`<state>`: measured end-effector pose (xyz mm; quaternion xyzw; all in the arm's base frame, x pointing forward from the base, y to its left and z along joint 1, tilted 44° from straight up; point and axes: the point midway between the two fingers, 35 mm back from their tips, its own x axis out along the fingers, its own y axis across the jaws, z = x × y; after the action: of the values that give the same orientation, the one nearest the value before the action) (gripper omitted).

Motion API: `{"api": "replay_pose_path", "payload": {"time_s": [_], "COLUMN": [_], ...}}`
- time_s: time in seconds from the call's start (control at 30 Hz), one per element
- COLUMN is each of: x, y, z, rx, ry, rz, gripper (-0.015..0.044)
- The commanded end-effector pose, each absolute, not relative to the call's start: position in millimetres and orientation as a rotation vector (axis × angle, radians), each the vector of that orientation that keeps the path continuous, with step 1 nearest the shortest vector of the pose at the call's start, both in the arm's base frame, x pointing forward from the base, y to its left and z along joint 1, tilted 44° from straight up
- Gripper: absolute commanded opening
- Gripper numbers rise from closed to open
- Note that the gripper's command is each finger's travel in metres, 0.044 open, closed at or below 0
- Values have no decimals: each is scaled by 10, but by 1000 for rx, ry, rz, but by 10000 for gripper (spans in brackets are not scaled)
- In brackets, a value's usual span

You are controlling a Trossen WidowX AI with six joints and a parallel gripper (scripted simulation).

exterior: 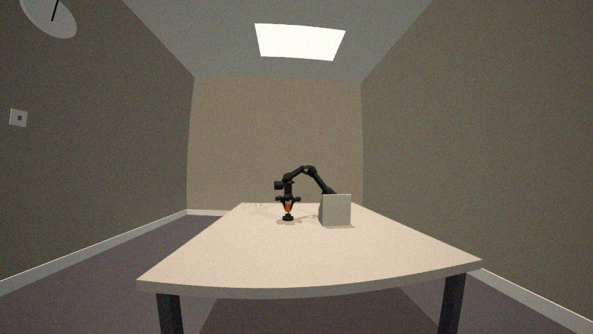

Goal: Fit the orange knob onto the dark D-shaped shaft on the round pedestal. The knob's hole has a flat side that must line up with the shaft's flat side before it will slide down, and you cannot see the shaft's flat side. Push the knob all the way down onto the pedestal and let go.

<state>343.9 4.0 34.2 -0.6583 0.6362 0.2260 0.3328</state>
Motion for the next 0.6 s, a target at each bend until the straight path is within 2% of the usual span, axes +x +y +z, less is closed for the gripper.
{"api": "replay_pose_path", "payload": {"time_s": [0.0,0.57], "x": [3452,3440], "y": [63,18], "z": [351,316], "rx": [-1762,-1762], "ry": [1653,1653], "rz": [640,640], "gripper": [0,0]}}
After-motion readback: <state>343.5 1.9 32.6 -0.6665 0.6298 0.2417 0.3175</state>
